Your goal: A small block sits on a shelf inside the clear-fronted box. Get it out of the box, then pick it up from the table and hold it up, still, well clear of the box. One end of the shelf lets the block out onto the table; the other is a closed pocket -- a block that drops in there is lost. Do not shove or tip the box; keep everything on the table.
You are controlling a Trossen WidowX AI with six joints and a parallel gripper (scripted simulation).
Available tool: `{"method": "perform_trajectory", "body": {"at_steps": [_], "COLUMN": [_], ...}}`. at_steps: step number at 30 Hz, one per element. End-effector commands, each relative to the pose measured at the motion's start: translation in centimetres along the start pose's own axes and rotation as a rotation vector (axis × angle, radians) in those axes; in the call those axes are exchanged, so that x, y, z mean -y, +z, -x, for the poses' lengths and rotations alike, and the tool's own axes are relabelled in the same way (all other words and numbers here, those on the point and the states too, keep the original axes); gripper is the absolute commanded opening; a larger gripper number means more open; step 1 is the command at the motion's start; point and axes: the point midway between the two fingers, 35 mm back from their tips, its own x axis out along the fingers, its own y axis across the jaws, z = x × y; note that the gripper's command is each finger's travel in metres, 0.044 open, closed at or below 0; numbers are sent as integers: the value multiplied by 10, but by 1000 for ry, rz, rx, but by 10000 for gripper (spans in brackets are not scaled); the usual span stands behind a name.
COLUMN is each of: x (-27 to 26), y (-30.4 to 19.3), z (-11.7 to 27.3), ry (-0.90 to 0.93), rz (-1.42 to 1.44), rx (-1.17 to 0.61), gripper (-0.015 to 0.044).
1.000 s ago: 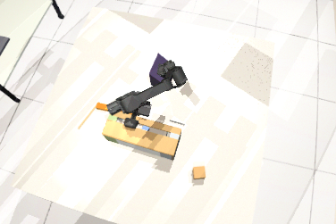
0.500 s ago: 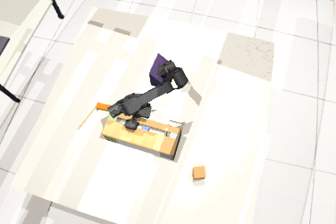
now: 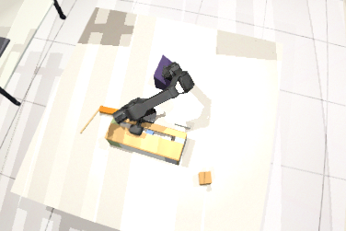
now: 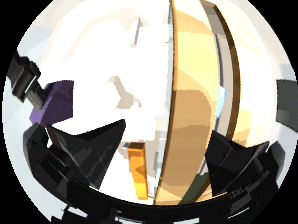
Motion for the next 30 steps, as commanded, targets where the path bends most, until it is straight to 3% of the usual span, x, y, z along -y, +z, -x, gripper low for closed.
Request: {"method": "perform_trajectory", "body": {"at_steps": [1,30], "x": [-1,-1], "y": [-1,45], "z": [-6,-17], "ry": [-2,2], "rz": [-6,0], "rx": [4,4], "gripper": [400,400]}}
